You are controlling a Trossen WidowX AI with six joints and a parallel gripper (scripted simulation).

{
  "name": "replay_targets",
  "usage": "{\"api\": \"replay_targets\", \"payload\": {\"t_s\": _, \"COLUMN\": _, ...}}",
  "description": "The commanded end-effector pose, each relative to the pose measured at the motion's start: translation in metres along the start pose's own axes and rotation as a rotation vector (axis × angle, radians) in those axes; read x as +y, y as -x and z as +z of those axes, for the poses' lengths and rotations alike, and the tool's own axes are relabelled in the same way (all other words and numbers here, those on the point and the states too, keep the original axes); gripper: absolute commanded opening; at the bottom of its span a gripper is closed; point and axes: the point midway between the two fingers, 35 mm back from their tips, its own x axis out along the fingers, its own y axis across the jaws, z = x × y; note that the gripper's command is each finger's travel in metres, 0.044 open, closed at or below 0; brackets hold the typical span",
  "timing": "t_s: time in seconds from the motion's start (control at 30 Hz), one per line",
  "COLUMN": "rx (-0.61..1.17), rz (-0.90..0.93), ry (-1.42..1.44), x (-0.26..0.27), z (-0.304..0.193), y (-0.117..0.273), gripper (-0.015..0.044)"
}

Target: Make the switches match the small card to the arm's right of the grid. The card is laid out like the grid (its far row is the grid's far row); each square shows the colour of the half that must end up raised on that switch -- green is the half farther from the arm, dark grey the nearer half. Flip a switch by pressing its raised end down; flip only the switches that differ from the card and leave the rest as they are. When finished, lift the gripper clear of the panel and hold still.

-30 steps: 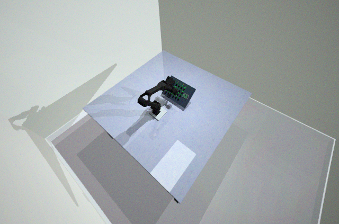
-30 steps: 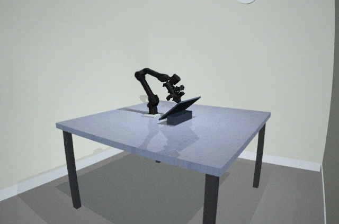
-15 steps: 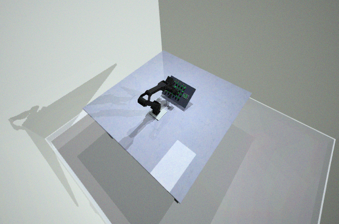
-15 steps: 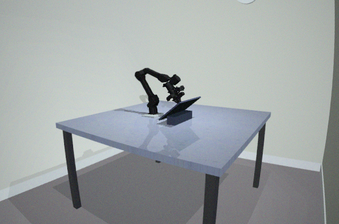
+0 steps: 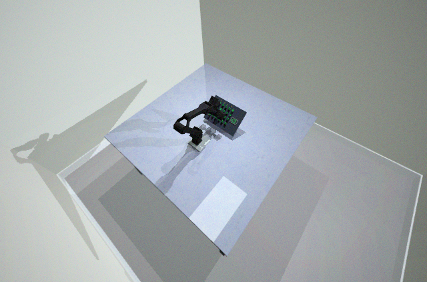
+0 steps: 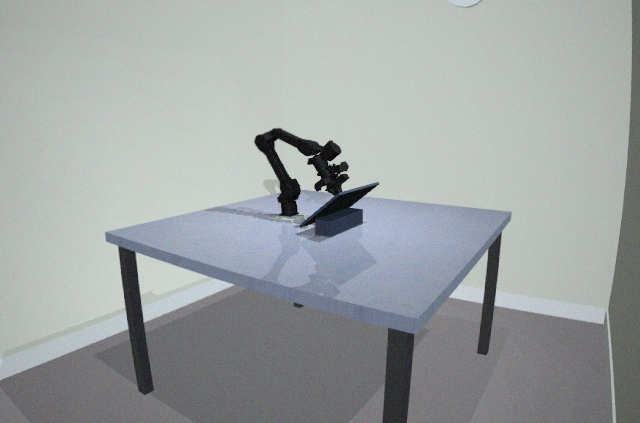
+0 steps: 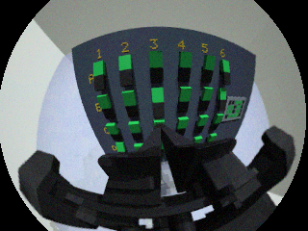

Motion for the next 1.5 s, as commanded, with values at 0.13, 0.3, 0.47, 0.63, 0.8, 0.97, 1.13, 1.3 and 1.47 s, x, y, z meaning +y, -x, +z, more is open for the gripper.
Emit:
{"api": "replay_targets", "payload": {"t_s": 0.13, "rx": -0.001, "rz": -0.001, "ry": 0.000, "x": 0.000, "z": 0.000, "y": -0.002, "gripper": 0.0000}}
{"api": "replay_targets", "payload": {"t_s": 0.3, "rx": -0.001, "rz": -0.001, "ry": 0.000, "x": 0.000, "z": 0.000, "y": -0.002, "gripper": 0.0000}}
{"api": "replay_targets", "payload": {"t_s": 0.47, "rx": -0.001, "rz": -0.001, "ry": 0.000, "x": 0.000, "z": 0.000, "y": -0.003, "gripper": 0.0000}}
{"api": "replay_targets", "payload": {"t_s": 0.63, "rx": -0.001, "rz": -0.001, "ry": 0.000, "x": 0.000, "z": 0.000, "y": -0.004, "gripper": 0.0000}}
{"api": "replay_targets", "payload": {"t_s": 0.8, "rx": -0.001, "rz": -0.001, "ry": 0.000, "x": 0.000, "z": 0.000, "y": -0.004, "gripper": 0.0000}}
{"api": "replay_targets", "payload": {"t_s": 0.97, "rx": -0.001, "rz": -0.001, "ry": 0.000, "x": 0.000, "z": 0.000, "y": -0.005, "gripper": 0.0000}}
{"api": "replay_targets", "payload": {"t_s": 1.13, "rx": -0.001, "rz": -0.001, "ry": -0.001, "x": 0.000, "z": 0.000, "y": -0.002, "gripper": 0.0000}}
{"api": "replay_targets", "payload": {"t_s": 1.3, "rx": -0.021, "rz": -0.001, "ry": 0.000, "x": 0.000, "z": -0.001, "y": 0.051, "gripper": 0.0000}}
{"api": "replay_targets", "payload": {"t_s": 1.47, "rx": -0.024, "rz": -0.001, "ry": 0.000, "x": 0.000, "z": -0.003, "y": 0.060, "gripper": 0.0000}}
